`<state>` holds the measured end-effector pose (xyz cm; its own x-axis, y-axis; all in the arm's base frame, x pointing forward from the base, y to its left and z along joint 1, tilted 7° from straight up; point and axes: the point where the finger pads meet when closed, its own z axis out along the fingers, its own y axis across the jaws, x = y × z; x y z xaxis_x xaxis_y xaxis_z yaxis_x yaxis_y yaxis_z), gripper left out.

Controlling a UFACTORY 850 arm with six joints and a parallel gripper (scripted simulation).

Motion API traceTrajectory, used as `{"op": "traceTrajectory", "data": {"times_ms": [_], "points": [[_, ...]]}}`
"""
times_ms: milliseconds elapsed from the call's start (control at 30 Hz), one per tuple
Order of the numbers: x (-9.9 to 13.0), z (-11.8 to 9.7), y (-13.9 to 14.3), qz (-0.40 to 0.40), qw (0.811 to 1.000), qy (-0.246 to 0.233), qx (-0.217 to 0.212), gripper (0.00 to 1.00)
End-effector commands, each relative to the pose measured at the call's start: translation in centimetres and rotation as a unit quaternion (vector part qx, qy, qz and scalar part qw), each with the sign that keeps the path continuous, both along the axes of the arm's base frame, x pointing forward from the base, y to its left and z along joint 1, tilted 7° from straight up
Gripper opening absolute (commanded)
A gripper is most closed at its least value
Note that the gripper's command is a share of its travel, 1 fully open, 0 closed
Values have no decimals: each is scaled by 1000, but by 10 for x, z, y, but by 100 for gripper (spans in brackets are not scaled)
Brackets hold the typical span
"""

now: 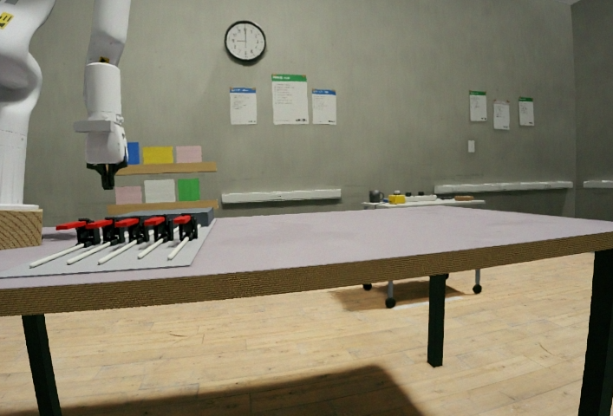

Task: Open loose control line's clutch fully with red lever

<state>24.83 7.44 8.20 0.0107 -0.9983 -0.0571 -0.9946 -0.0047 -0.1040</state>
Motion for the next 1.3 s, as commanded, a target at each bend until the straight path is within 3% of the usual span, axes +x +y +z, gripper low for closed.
{"op": "traceTrajectory", "data": {"times_ms": [0, 800, 1000, 1267], "points": [[0, 0, 0, 0, 1000, 0, 0, 0], [1, 0, -1, 0, 1000, 0, 0, 0], [44, -24, -53, 0, 1000, 0, 0, 0], [53, -32, -70, 0, 1000, 0, 1, 0]]}}
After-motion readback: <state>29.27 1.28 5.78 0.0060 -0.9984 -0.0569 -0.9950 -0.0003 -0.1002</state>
